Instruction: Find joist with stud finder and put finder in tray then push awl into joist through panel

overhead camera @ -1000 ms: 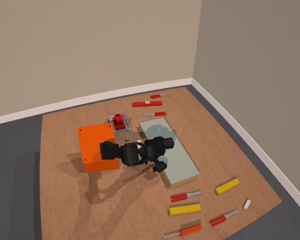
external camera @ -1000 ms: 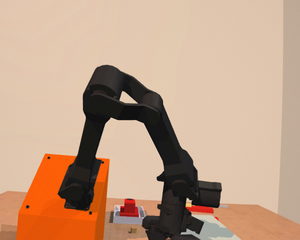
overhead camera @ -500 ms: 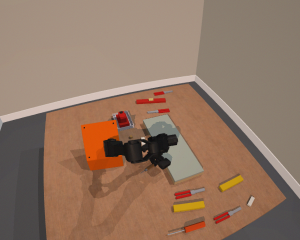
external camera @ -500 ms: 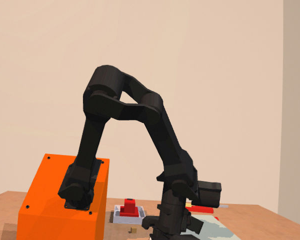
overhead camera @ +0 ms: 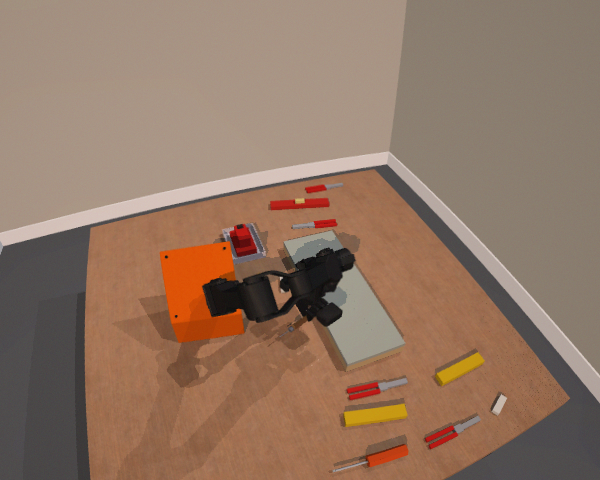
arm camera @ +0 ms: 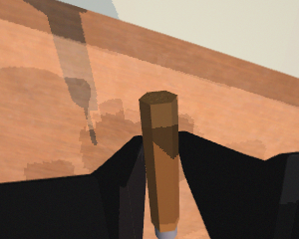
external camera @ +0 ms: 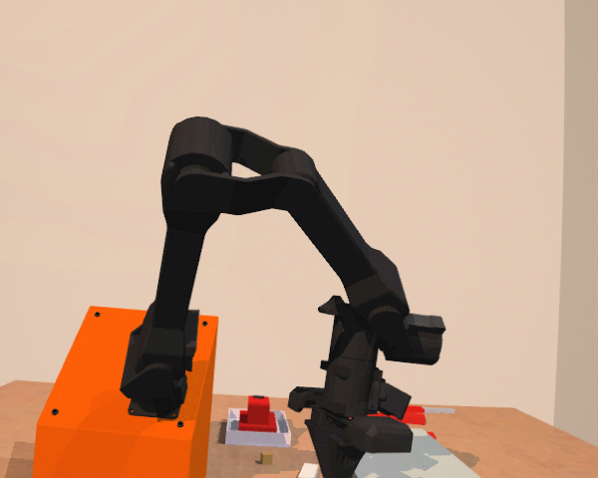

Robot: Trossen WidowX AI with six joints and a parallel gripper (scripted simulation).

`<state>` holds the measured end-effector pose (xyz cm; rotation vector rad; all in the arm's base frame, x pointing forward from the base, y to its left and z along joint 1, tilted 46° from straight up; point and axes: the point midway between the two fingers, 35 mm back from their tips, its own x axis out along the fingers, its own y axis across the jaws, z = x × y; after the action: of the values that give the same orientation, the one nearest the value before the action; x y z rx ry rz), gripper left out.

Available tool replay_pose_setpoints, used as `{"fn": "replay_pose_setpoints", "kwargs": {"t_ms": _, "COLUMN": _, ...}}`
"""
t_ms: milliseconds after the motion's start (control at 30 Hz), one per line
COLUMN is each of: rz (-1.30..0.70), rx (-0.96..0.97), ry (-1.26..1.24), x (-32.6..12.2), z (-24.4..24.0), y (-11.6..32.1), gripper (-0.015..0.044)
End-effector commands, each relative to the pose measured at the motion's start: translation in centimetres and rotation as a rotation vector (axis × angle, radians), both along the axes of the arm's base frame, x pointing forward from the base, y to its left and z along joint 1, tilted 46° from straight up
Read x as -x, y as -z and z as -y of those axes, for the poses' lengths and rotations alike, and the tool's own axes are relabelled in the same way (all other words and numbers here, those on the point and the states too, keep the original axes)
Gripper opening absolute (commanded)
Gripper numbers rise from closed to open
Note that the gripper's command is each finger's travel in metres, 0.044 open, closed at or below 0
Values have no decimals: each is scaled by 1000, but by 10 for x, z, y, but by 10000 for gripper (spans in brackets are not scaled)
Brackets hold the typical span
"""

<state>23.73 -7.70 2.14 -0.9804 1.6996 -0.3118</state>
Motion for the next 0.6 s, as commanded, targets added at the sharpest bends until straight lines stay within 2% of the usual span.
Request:
{"fn": "replay_pose_setpoints", "kwargs": {"t_ms": 0, "rz": 19, "rx": -5, "ry": 3, "x": -3, "z": -16, "y": -17, "gripper": 0}}
{"fn": "replay_pose_setpoints", "kwargs": {"t_ms": 300, "rz": 17, "rx": 9, "ry": 7, "x": 4, "z": -45, "y": -52, "gripper": 0}}
{"fn": "replay_pose_setpoints", "kwargs": {"t_ms": 433, "rz": -13, "rx": -7, "ry": -6, "x": 4, "z": -44, "y": -43, "gripper": 0}}
{"fn": "replay_pose_setpoints", "kwargs": {"t_ms": 567, "rz": -108, "rx": -132, "ry": -40, "x": 0, "z": -55, "y": -27, "gripper": 0}}
